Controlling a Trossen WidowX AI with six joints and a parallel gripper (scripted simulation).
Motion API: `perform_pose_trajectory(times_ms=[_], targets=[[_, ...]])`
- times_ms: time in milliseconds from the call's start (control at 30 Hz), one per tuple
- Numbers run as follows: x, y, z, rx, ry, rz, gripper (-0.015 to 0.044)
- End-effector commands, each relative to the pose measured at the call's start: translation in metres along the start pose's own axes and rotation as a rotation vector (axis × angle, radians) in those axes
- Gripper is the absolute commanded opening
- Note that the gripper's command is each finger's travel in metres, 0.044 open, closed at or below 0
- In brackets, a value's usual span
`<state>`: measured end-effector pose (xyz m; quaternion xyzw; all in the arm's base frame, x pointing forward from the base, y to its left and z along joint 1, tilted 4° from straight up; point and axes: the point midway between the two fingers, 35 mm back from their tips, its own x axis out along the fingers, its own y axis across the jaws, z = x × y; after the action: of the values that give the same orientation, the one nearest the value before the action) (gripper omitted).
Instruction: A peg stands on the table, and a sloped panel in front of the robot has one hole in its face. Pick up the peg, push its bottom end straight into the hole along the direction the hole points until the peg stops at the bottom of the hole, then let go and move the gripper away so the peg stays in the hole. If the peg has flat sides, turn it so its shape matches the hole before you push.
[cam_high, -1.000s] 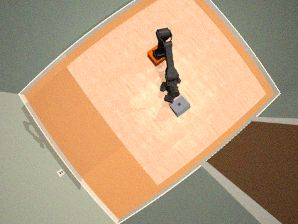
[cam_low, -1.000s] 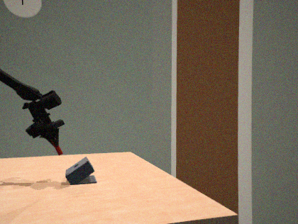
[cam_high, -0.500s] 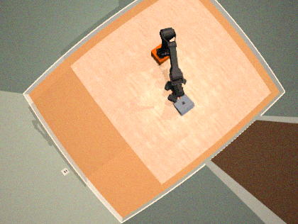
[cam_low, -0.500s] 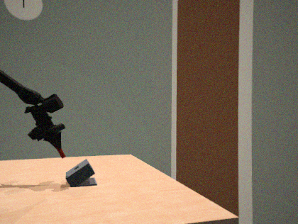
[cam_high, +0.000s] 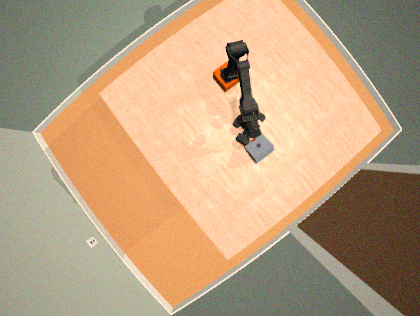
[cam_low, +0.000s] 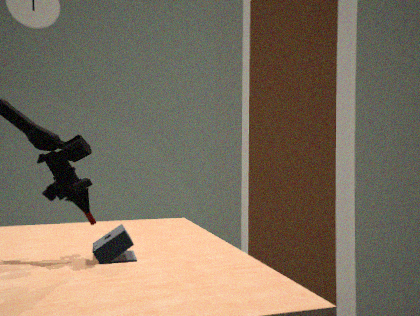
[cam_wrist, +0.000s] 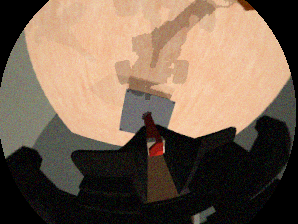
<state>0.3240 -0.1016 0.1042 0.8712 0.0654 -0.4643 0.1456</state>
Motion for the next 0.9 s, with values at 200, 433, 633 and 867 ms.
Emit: perform_pose_trajectory(times_ms=[200,433,633,867], targets=[[0.008,-0.001,-0.004,0.09,0.021,-0.002,0.0],[0.013,-0.002,-0.006,0.151,0.033,-0.001,0.0],[0.017,-0.002,-0.008,0.204,0.044,-0.001,0.0],[0.021,-0.003,-0.009,0.252,0.054,-0.001,0.0]])
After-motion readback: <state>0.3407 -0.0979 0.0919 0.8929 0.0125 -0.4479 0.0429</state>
